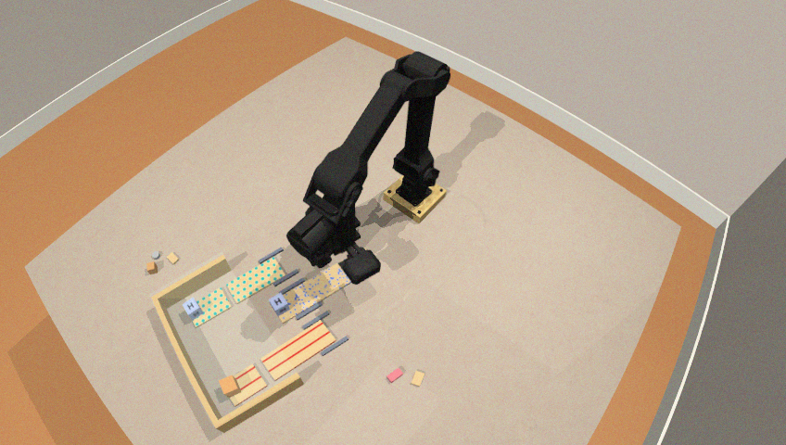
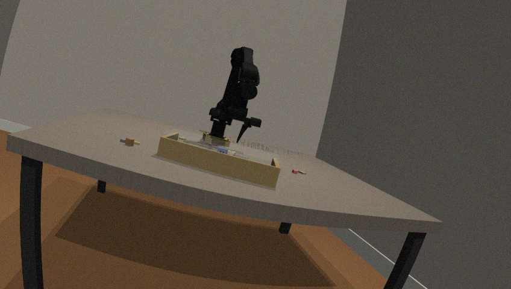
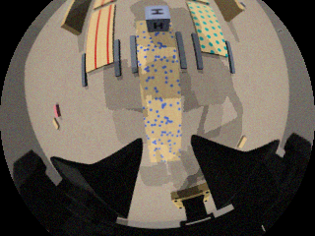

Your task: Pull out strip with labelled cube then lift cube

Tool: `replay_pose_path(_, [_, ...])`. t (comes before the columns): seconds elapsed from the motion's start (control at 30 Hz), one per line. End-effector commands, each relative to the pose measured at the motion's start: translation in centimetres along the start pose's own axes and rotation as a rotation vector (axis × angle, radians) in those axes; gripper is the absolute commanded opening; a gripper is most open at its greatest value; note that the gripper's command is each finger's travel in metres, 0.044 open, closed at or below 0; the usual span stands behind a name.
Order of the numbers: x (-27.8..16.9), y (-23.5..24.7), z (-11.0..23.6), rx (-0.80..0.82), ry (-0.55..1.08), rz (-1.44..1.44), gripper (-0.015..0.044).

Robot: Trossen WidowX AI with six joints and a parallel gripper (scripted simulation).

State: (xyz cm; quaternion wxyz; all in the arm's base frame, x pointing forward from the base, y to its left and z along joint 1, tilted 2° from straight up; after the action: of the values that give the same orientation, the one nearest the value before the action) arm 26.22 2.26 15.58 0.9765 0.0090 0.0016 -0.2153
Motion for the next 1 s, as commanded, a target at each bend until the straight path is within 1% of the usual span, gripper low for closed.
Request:
replay_pose_path(0.0, [1.4,0.3,0.2,0.001,0.000,0.004,0.0341])
replay_pose_path(0.13, [3.1,0.6,0.4,0.002,-0.002,0.005,0.0440])
replay_pose_path(0.97, [13.8,3.0,1.8,0.004,-0.011,0.005,0.0440])
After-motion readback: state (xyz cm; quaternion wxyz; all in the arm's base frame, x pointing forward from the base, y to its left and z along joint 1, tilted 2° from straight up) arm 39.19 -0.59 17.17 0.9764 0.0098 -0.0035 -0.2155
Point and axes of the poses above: the point midway between the two fingers, 35 mm back from their tips, its own z axis back along the fingers, its own y axis across the jaws, x = y × z, the point moved 10 cm from there along z, back along the fingers, and after that the axes turned 12 degrees about -z, right-handed, at the moved point
